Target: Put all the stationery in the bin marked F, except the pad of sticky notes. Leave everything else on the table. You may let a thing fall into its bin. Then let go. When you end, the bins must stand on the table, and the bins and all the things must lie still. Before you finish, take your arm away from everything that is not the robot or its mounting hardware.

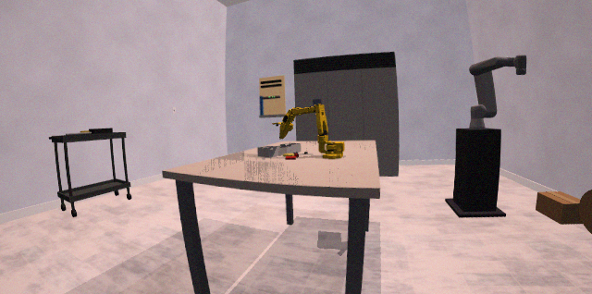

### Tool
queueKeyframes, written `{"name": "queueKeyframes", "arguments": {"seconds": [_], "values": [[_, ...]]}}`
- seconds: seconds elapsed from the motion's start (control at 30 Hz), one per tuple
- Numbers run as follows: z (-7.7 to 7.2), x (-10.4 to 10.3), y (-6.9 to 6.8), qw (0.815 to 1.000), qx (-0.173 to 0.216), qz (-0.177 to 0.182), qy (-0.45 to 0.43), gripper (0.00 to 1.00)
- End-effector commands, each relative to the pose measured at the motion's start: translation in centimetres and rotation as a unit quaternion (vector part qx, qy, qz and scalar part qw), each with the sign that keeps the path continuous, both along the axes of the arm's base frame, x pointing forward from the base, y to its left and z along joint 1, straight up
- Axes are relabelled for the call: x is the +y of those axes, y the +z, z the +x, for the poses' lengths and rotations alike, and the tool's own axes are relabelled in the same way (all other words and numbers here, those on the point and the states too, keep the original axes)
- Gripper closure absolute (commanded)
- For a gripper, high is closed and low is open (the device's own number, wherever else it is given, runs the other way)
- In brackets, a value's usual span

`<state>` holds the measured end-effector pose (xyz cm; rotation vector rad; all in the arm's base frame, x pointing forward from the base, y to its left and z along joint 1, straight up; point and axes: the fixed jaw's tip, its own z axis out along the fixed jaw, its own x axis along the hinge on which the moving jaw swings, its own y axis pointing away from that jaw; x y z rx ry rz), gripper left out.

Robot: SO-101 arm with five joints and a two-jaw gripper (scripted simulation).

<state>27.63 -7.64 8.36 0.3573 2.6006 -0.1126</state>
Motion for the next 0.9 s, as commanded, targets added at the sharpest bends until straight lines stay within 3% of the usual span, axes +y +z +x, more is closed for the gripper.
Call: {"name": "queueKeyframes", "arguments": {"seconds": [0.0, 0.4, 0.8, 0.87], "values": [[0.4, 0.1, 1.4, 0.999, -0.031, -0.007, -0.001, 0.93], [0.7, 0.6, 1.5, 0.999, -0.031, -0.006, 0.009, 0.93], [2.7, 5.2, 2.0, 0.995, -0.032, -0.003, 0.092, 0.93], [2.7, 5.2, 2.0, 0.995, -0.032, -0.003, 0.092, 0.93]]}}
